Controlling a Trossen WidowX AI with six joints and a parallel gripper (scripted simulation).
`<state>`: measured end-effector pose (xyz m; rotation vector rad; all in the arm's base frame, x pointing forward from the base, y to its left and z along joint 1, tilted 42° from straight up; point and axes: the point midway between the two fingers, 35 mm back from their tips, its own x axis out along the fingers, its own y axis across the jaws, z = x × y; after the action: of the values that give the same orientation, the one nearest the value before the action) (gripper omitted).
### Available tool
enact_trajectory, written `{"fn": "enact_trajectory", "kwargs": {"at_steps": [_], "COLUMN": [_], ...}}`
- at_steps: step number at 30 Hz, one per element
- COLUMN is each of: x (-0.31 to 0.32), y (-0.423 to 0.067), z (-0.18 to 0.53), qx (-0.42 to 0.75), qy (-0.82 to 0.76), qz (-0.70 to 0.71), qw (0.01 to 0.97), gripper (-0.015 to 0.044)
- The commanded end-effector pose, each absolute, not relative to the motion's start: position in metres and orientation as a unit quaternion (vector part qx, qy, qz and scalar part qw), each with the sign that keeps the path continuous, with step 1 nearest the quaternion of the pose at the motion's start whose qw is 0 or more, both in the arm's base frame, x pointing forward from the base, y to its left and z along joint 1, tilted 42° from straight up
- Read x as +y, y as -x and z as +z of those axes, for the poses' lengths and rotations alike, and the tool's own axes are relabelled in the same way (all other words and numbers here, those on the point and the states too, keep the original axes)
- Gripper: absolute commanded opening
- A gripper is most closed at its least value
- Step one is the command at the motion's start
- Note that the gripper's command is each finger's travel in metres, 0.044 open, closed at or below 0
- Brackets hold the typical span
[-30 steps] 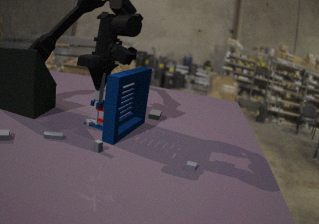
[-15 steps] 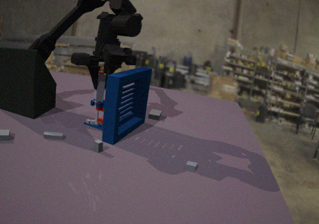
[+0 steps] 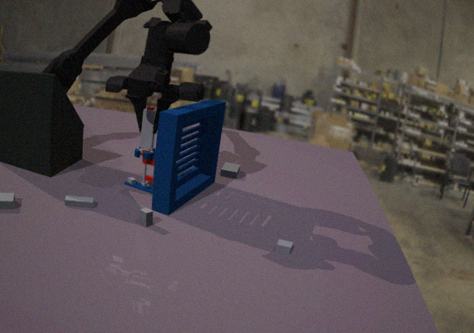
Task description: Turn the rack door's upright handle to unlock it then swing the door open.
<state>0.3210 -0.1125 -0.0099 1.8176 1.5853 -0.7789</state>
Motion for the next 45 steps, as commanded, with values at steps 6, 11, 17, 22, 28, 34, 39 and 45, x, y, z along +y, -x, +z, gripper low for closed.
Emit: {"fn": "enact_trajectory", "kwargs": {"at_steps": [6, 11, 17, 22, 28, 34, 39, 45], "x": [-0.1104, -0.1104, -0.1104, -0.1104, -0.1104, -0.1104, -0.1104, -0.1104], "y": [-0.3212, -0.3212, -0.3212, -0.3212, -0.3212, -0.3212, -0.3212, -0.3213], "z": [-0.0104, -0.0104, -0.0104, -0.0104, -0.0104, -0.0104, -0.0104, -0.0103], "qx": [0.523, 0.486, 0.486, 0.486, 0.486, 0.534, 0.579, 0.621], "qy": [-0.732, -0.742, -0.742, -0.742, -0.742, -0.729, -0.703, -0.657], "qz": [-0.41, -0.453, -0.453, -0.453, -0.453, -0.397, -0.328, -0.238], "qw": [0.146, 0.083, 0.083, 0.083, 0.083, 0.165, 0.253, 0.355], "gripper": [0.0019, 0.0019, 0.0019, 0.015, 0.0291, 0.0291, 0.0291, 0.0291]}}
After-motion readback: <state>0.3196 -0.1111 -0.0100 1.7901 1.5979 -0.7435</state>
